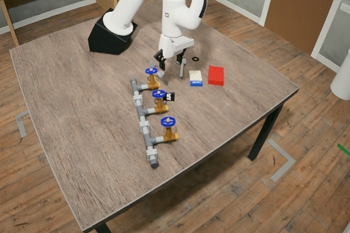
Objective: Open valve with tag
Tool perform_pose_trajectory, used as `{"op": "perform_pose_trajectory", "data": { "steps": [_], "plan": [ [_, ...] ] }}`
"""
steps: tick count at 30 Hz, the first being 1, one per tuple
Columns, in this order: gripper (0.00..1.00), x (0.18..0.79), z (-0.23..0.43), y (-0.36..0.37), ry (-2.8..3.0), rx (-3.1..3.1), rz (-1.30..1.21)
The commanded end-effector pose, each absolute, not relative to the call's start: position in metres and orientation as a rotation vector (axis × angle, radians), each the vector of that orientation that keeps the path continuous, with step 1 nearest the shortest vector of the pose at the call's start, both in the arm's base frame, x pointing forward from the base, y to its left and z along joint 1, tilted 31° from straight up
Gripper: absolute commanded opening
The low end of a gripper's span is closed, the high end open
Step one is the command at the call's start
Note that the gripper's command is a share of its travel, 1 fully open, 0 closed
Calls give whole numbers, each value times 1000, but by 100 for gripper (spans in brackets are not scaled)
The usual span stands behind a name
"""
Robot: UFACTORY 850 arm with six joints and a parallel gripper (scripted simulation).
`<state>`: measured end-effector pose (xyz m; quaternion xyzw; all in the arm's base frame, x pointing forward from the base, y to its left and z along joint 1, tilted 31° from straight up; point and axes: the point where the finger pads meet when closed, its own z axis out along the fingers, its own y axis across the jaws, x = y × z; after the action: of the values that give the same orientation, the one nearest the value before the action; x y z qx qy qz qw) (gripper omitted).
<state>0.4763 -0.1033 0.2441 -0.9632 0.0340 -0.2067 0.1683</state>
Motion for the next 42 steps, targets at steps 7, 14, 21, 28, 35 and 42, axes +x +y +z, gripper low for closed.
{"op": "perform_pose_trajectory", "data": {
  "steps": [7,14,21,28,35,42],
  "plan": [
    [100,477,245,-104,97,-2740,-590],
    [100,471,240,-104,209,-2711,-590],
    [100,435,207,-102,714,-2525,-574],
    [100,402,177,-100,1087,-2328,-524],
    [100,379,154,-98,1448,-2069,-466],
    [100,378,154,-98,1752,-1759,-467]
  ]
}}
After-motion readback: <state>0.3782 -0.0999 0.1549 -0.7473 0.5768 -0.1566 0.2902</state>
